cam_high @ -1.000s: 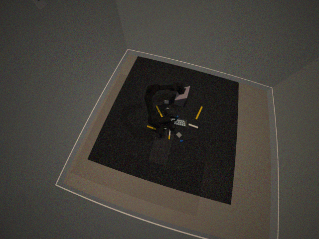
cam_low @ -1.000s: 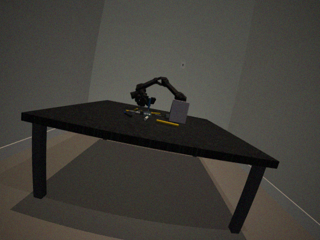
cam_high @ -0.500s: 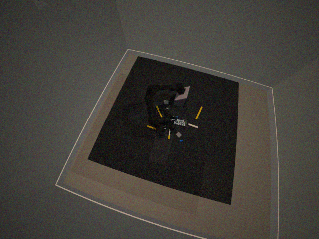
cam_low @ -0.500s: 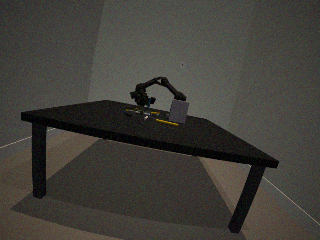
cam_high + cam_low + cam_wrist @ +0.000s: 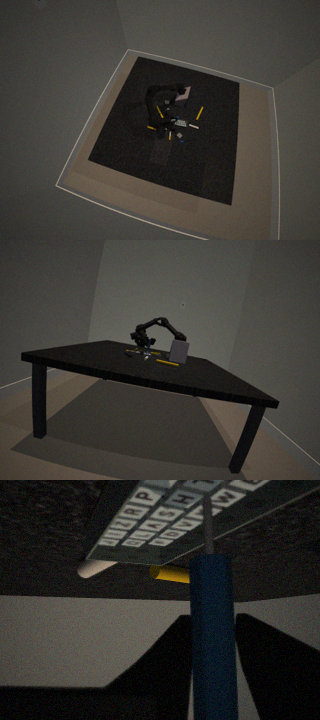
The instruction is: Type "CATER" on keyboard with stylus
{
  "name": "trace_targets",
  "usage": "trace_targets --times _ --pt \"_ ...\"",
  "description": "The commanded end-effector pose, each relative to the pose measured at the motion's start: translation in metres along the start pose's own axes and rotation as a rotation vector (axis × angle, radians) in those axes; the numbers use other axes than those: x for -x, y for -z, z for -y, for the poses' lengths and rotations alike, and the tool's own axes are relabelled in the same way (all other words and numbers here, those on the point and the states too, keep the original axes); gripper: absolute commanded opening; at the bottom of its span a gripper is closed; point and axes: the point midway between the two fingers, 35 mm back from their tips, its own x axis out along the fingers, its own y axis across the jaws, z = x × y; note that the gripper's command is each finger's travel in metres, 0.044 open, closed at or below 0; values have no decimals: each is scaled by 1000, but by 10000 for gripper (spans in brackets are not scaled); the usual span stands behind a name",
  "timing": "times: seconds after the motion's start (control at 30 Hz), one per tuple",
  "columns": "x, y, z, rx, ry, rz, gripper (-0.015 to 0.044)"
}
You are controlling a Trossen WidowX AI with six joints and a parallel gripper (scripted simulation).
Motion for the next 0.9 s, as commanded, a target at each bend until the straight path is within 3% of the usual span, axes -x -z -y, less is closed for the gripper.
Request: trace_targets --times 0.0,0.87 --pt "-2 -2 0 3 4 0 81" --pt "-7 -11 0 3 5 0 81"
